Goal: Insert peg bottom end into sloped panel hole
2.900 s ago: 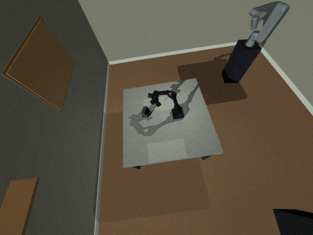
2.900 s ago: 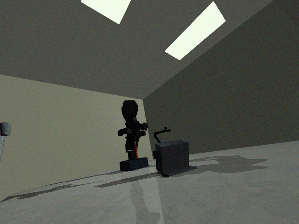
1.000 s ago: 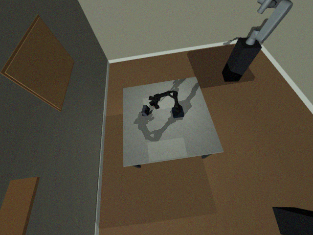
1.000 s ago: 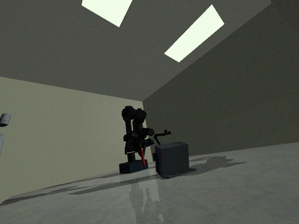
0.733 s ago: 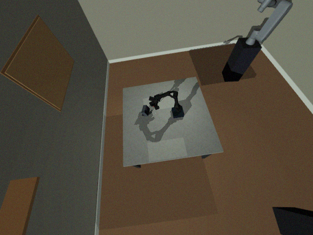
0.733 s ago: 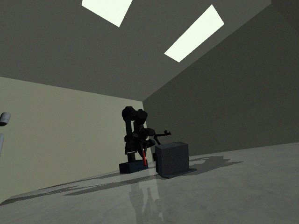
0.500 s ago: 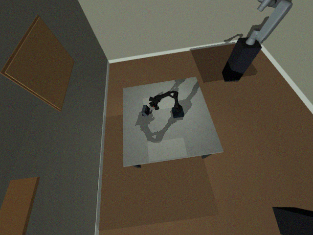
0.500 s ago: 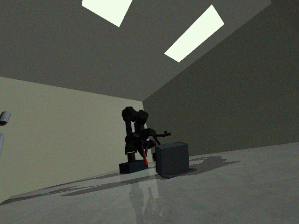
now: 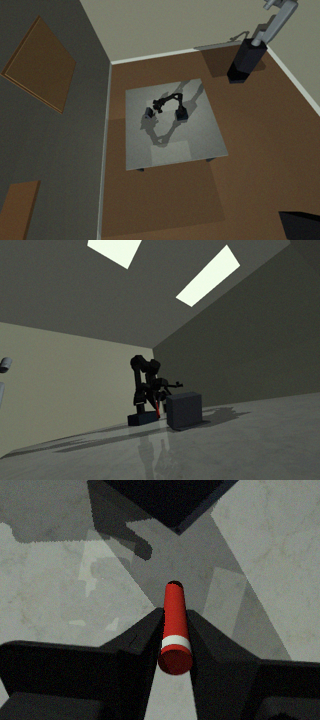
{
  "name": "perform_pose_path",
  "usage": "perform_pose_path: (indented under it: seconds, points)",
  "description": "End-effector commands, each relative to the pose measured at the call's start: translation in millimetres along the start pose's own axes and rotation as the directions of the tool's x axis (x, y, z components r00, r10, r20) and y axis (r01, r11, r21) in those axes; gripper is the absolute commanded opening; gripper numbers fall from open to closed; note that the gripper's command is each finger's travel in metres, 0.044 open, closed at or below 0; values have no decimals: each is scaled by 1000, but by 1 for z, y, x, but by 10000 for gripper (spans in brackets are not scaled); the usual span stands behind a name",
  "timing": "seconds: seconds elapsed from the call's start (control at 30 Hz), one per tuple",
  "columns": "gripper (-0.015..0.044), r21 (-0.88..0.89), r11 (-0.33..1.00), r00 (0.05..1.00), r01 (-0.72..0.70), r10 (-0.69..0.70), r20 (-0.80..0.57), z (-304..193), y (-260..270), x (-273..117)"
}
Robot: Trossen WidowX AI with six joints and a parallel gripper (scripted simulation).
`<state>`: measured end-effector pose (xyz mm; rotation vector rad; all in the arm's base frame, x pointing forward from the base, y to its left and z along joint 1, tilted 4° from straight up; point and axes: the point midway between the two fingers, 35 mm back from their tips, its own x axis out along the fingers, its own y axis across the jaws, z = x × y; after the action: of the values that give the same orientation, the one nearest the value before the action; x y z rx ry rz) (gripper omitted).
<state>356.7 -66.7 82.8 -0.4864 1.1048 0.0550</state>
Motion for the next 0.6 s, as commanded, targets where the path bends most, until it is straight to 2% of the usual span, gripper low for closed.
perform_pose_path:
  seconds: [0.0,0.57]
  points:
    - [0,13,1000,1000,16,-16,20,2,2,0]
    - [0,66,996,994,57,-63,90,7,11,3]
